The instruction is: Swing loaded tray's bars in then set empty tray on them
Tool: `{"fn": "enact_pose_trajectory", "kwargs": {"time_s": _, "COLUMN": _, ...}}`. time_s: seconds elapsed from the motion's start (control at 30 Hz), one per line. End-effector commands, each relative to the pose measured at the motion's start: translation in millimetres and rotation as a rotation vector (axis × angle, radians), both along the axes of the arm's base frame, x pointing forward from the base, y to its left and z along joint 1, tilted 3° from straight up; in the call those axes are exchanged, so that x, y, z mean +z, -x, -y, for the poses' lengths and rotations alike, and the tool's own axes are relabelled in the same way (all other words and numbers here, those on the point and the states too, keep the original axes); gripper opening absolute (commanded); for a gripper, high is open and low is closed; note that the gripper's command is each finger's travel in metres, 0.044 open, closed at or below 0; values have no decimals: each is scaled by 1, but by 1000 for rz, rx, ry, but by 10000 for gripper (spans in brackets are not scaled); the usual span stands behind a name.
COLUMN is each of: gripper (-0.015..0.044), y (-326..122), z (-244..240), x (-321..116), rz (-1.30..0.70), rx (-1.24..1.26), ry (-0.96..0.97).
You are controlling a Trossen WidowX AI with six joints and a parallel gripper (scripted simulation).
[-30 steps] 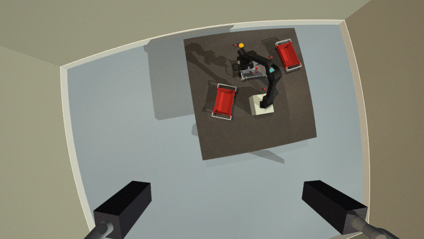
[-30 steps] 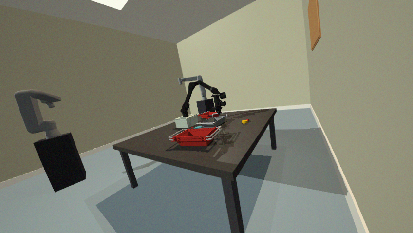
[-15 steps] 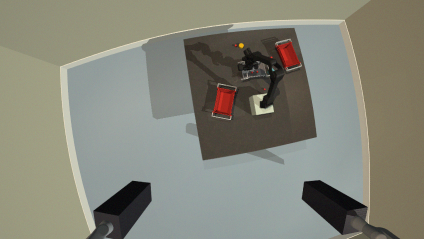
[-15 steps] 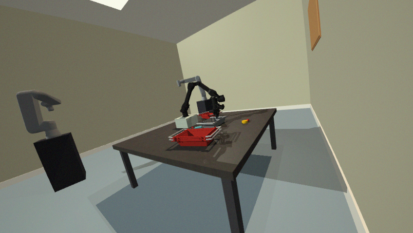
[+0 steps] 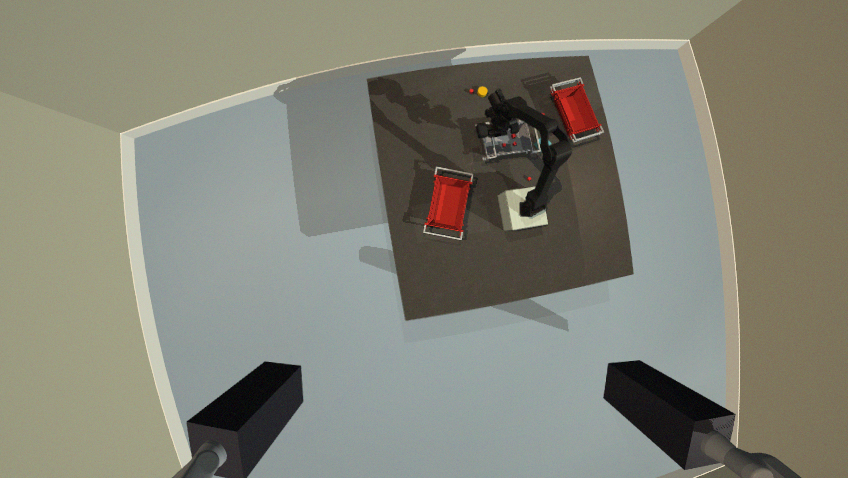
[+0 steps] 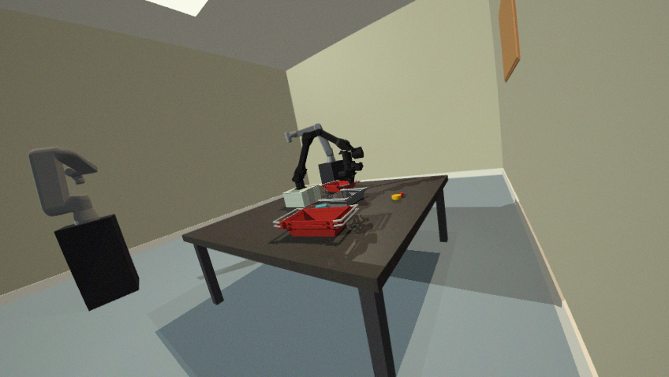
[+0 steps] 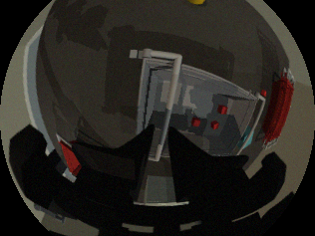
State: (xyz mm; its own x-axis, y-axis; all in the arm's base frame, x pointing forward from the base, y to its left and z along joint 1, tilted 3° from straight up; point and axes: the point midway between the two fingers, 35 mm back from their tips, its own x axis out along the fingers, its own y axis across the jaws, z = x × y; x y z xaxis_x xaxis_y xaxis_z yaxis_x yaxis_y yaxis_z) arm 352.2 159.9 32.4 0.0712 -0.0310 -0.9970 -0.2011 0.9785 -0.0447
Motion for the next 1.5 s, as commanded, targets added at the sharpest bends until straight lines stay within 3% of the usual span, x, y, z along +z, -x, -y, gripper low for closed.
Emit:
{"fn": "enact_pose_trajectory", "kwargs": {"time_s": 0.0, "gripper": 85, "y": 0, "z": 0, "x": -1, "rz": -1, "rx": 1, "ry": 1}}
{"fn": "enact_pose_trajectory", "kwargs": {"time_s": 0.7, "gripper": 85, "y": 0, "z": 0, "x": 1, "rz": -1, "rx": 1, "ry": 1}}
{"fn": "enact_pose_trajectory", "kwargs": {"time_s": 0.83, "gripper": 85, "y": -3, "z": -4, "x": 33, "rz": -1, "rx": 1, "ry": 0}}
{"fn": "enact_pose_trajectory", "kwargs": {"time_s": 1.03, "gripper": 85, "y": 6, "z": -5, "x": 125, "rz": -3, "rx": 0, "ry": 1}}
{"fn": "enact_pose_trajectory", "kwargs": {"time_s": 1.13, "gripper": 85, "y": 13, "z": -3, "x": 148, "rz": -4, "rx": 0, "ry": 1}}
{"fn": "enact_pose_trajectory", "kwargs": {"time_s": 1.17, "gripper": 85, "y": 2, "z": -3, "x": 112, "rz": -2, "rx": 4, "ry": 1}}
{"fn": "enact_pose_trajectory", "kwargs": {"time_s": 1.47, "gripper": 85, "y": -48, "z": 127, "x": 60, "rz": -1, "rx": 0, "ry": 12}}
